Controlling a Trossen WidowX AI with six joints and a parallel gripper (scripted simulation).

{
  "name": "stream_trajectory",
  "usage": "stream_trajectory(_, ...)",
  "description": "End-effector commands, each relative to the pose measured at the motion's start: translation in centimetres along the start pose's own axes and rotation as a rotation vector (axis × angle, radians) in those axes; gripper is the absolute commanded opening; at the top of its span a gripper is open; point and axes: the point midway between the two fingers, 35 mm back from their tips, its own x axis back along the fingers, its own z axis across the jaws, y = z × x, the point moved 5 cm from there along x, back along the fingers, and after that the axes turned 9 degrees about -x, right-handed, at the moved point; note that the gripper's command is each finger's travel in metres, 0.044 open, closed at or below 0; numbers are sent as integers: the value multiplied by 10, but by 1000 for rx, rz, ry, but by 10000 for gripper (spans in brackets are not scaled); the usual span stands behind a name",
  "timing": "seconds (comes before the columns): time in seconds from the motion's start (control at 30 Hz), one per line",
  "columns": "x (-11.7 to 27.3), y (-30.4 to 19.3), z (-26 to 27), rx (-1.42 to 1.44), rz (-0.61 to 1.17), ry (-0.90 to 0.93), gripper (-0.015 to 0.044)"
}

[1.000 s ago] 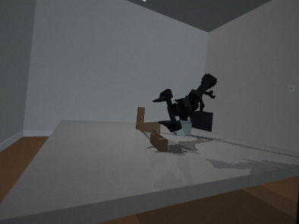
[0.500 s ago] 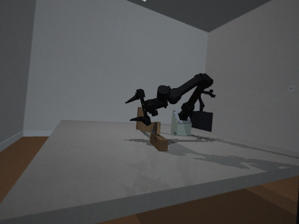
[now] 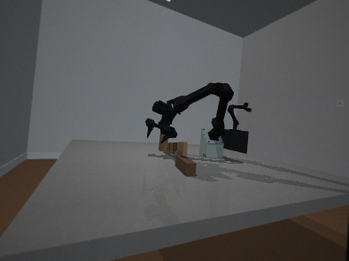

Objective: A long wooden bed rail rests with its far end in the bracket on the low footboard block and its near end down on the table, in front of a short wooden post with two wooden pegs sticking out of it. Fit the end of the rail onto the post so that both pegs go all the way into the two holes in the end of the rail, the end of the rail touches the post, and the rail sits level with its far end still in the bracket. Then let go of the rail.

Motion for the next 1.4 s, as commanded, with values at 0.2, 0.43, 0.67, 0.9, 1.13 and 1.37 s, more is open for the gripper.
stream_trajectory(0.2, 13, -78, 59, -153, -341, 410, 440)
stream_trajectory(0.43, 12, -79, 59, -153, -341, 410, 440)
stream_trajectory(0.67, 2, -75, 62, -153, -340, 410, 440)
stream_trajectory(0.9, -8, -71, 66, -156, -340, 411, 440)
stream_trajectory(1.13, -18, -67, 70, -157, -340, 411, 440)
stream_trajectory(1.37, -27, -63, 74, -156, -341, 410, 440)
